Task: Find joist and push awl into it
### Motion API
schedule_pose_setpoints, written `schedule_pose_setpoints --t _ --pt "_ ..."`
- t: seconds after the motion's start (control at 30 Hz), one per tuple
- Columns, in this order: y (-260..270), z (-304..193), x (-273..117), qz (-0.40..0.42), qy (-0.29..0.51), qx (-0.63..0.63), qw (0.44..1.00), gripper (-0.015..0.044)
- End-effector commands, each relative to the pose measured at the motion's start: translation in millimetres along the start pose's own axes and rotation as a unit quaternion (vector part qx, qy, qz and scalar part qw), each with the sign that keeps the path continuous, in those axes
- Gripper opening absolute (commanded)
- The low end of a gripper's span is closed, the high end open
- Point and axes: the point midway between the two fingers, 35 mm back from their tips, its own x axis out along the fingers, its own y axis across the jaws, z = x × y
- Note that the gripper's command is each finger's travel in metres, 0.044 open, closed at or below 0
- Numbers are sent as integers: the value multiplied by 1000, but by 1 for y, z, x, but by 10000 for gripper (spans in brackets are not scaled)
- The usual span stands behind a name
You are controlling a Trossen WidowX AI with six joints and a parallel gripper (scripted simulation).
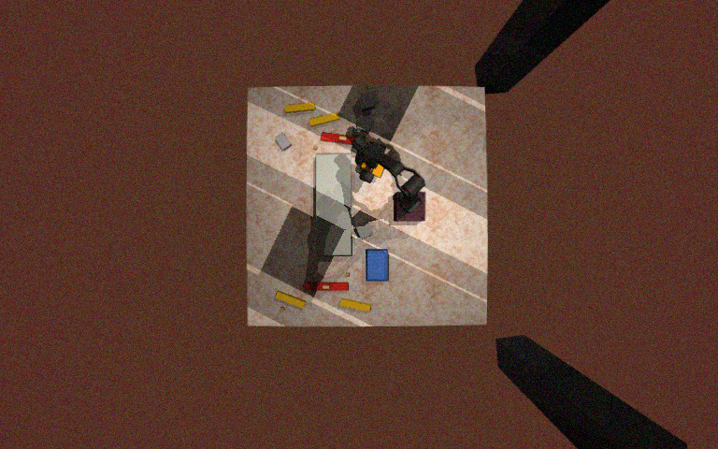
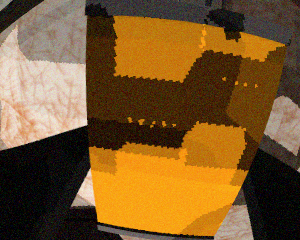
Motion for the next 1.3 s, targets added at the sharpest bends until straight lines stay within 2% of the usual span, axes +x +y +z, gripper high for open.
schedule_pose_setpoints --t 0.0,1.27 --pt "-1 0 1 -7 3 -4 1000 0" --pt "12 0 2 -135 1 9 991 0"
